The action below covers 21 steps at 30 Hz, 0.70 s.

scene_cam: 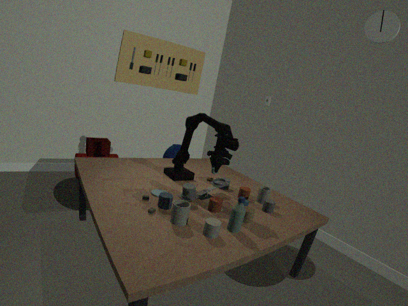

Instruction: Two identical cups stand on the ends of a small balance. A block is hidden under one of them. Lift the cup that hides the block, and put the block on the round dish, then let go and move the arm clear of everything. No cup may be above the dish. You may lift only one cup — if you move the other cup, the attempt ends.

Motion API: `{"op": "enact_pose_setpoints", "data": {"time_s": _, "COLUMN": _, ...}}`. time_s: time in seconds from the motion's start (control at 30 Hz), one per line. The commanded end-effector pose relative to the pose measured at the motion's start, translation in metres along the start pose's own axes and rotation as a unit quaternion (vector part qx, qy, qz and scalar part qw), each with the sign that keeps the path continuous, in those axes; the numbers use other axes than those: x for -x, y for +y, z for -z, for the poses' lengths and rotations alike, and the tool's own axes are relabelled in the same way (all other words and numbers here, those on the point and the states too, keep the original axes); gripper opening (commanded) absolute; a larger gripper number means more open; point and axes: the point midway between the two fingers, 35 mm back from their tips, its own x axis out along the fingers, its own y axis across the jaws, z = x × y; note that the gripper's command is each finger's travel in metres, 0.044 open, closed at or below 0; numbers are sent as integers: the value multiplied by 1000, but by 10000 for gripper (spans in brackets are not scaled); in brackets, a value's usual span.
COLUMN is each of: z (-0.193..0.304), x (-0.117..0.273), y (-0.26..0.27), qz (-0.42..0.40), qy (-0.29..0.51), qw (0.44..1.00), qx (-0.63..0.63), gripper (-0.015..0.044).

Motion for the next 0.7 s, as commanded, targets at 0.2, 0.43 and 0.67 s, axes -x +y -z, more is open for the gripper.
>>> {"op": "enact_pose_setpoints", "data": {"time_s": 0.2, "z": 60, "x": -17, "y": -21, "qz": 1, "qy": 2, "qw": 1000, "qx": -2, "gripper": 0}}
{"op": "enact_pose_setpoints", "data": {"time_s": 0.43, "z": 104, "x": -29, "y": -30, "qz": 1, "qy": 1, "qw": 1000, "qx": 1, "gripper": 0}}
{"op": "enact_pose_setpoints", "data": {"time_s": 0.67, "z": 150, "x": -41, "y": -32, "qz": 1, "qy": 0, "qw": 1000, "qx": 4, "gripper": 0}}
